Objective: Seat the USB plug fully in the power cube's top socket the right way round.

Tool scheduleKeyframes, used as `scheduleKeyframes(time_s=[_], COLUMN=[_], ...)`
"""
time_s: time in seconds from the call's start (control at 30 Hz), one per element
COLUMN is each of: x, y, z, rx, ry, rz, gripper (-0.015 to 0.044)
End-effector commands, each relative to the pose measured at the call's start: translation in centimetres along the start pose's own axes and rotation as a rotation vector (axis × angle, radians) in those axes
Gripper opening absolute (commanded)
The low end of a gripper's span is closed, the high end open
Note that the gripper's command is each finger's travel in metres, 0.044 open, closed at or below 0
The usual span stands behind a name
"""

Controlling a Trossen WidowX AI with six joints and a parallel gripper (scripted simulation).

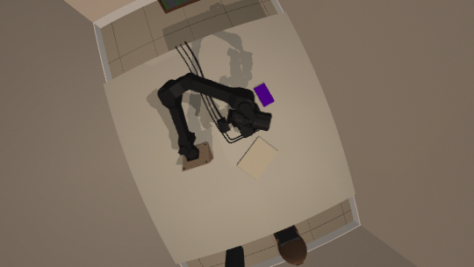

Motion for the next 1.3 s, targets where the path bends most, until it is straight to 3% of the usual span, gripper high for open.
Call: scheduleKeyframes(time_s=[0.0, 1.23, 1.27], x=[-0.02, -0.02, 0.0], y=[-0.26, -0.34, -0.05], z=[-0.03, -0.02, 0.05], rx=[0.005, 0.005, 0.0], ry=[0.0, 0.0, -0.001], rz=[-0.001, -0.001, 0.003], gripper=[0.0, 0.0, 0.0026])
Point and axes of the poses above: the point midway between the two fingers, 35 mm back from their tips, its own y axis back along the fingers, its own x axis across the jaws, z = x × y, the point moved 8 cm from there along y, back along the fingers, and after that the axes turned 8 degrees about -y, right-handed, at the moved point
